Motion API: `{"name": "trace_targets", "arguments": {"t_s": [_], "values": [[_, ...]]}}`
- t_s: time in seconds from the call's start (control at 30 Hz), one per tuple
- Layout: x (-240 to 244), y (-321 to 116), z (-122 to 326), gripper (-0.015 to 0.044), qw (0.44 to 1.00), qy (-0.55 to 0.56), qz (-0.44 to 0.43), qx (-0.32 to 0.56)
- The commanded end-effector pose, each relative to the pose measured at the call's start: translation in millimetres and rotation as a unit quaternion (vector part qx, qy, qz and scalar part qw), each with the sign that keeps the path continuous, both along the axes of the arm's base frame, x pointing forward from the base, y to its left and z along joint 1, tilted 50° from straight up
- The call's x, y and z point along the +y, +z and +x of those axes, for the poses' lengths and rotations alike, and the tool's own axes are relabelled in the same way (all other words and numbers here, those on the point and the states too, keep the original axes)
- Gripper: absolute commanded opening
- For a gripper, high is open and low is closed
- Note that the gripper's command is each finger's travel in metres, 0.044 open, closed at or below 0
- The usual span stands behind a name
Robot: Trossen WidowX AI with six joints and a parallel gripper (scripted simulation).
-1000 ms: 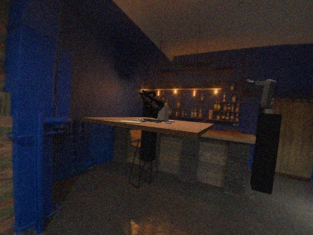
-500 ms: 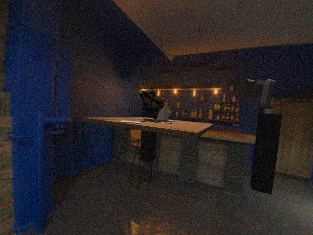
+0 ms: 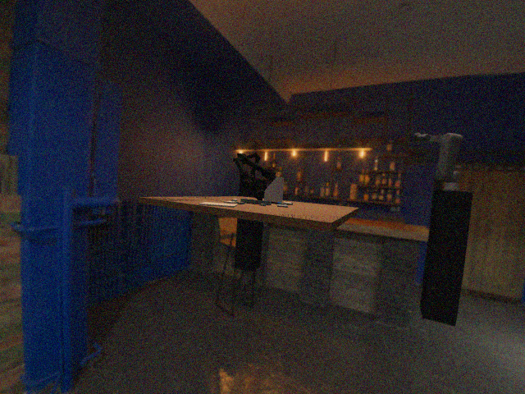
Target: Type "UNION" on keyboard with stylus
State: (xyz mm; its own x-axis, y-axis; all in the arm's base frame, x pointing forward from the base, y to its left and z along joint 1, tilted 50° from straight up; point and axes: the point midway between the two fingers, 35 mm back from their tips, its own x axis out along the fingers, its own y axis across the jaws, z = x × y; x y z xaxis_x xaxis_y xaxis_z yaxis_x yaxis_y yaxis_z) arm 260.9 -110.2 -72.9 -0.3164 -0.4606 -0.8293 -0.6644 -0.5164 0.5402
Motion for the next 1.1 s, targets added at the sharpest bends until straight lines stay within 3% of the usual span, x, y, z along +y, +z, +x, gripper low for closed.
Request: {"name": "trace_targets", "arguments": {"t_s": [0.0,0.03,0.2,0.3,1.07], "values": [[-2,-2,-1,0.0150,1.000,0.002,-0.002,0.003],[-2,-2,-1,0.0150,1.000,0.002,-0.002,0.003],[-1,-1,0,0.0019,1.000,0.000,0.000,0.001],[-1,-1,0,0.0000,1.000,0.000,0.000,0.001],[37,29,-1,0.0000,1.000,-0.005,-0.002,-0.004]]}}
